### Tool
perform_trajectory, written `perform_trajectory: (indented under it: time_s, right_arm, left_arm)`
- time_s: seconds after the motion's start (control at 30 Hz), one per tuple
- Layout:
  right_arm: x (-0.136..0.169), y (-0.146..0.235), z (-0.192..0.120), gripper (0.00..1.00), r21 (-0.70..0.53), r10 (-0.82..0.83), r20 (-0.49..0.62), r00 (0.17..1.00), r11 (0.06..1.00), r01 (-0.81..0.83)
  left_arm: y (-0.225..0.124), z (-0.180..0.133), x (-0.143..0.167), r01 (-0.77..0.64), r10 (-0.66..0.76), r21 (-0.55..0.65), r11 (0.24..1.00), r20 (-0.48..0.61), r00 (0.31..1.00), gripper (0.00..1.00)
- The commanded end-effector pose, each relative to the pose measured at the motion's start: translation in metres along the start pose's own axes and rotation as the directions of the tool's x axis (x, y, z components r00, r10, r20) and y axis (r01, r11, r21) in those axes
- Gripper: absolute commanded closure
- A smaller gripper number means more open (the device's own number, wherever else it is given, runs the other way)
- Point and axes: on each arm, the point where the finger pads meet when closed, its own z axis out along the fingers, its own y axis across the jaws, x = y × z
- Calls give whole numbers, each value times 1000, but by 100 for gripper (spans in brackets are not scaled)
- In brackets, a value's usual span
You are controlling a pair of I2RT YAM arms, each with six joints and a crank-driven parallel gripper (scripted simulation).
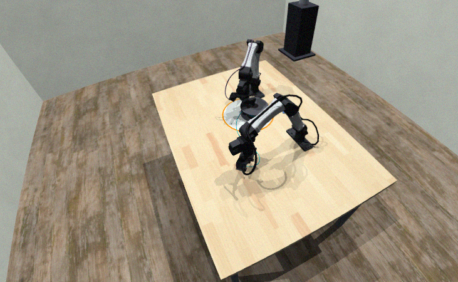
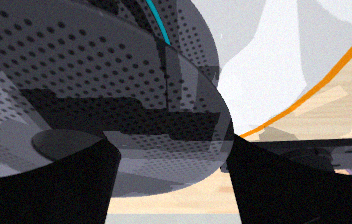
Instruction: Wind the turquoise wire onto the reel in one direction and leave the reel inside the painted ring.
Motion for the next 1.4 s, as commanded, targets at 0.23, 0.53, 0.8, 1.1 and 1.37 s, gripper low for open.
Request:
perform_trajectory:
  time_s: [0.23, 0.53, 0.8, 1.1, 1.37]
  right_arm:
    - [23, 40, 4, 25, -7, 543, 2, 840, 840, -543]
    - [6, 28, 4, 22, -2, 833, 17, 553, 553, -833]
    - [6, 28, 4, 6, -2, 833, 17, 553, 553, -833]
    - [6, 37, -32, 0, -2, 833, 17, 553, 553, -833]
    - [9, 32, -59, 0, -2, 833, 17, 553, 553, -833]
  left_arm:
    - [1, -2, -3, -106, 105, 12, 994, 36, 994, 100]
    - [2, -4, -2, -17, 16, 15, 1000, 35, 999, 100]
    - [2, -7, -4, 10, -10, 16, 1000, 35, 999, 100]
    - [3, -12, -4, 17, -18, 16, 1000, 35, 999, 100]
    - [2, -15, -4, 16, -16, 16, 1000, 35, 999, 100]
